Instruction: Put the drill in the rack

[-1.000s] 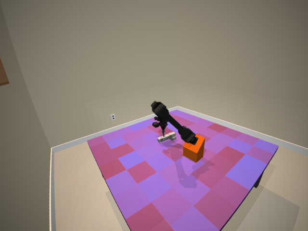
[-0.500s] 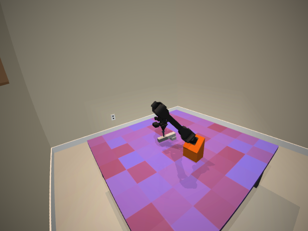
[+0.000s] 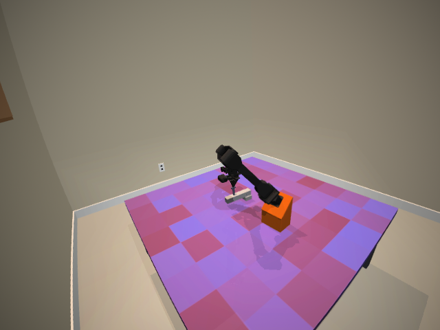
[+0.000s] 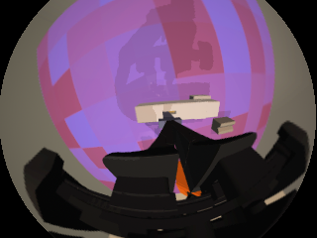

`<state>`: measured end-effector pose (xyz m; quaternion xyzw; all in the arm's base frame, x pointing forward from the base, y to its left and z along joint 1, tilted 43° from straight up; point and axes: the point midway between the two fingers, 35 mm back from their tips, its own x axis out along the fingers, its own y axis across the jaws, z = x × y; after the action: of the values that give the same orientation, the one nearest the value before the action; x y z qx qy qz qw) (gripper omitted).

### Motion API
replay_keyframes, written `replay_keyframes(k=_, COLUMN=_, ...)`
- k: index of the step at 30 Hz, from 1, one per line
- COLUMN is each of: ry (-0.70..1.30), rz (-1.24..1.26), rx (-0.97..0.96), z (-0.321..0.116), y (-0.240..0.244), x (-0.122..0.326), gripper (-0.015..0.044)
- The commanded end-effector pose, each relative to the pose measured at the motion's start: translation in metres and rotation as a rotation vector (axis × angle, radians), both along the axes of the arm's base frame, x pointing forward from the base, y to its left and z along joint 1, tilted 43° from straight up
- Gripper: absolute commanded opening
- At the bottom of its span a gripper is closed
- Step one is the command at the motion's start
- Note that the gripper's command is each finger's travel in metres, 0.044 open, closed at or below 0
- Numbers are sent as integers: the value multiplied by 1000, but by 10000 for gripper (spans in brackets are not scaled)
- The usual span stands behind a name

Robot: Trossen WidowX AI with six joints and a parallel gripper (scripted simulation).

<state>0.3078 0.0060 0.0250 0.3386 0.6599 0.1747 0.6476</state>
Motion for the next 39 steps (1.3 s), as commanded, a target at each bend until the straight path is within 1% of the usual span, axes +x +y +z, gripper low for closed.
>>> replay_keyframes(k=1, ry=25, rz=31, rx=12, z=-10, y=15, x=-5, gripper=0)
replay_keyframes(k=25, ry=25, rz=31, rx=12, z=-19, y=26, x=-4, gripper=0)
replay_keyframes(k=28, ry=25, rz=30, rx=10, z=-11, y=16, x=-2, gripper=79)
replay_keyframes(k=34, ry=26, rz=31, rx=8, z=32, y=-29, x=1, gripper=236)
replay_keyframes(k=38, ry=26, rz=31, rx=8, z=34, y=-31, x=1, gripper=341)
replay_keyframes(k=39, ry=13, rz=29, rx=8, z=27, y=-27, x=2, gripper=368)
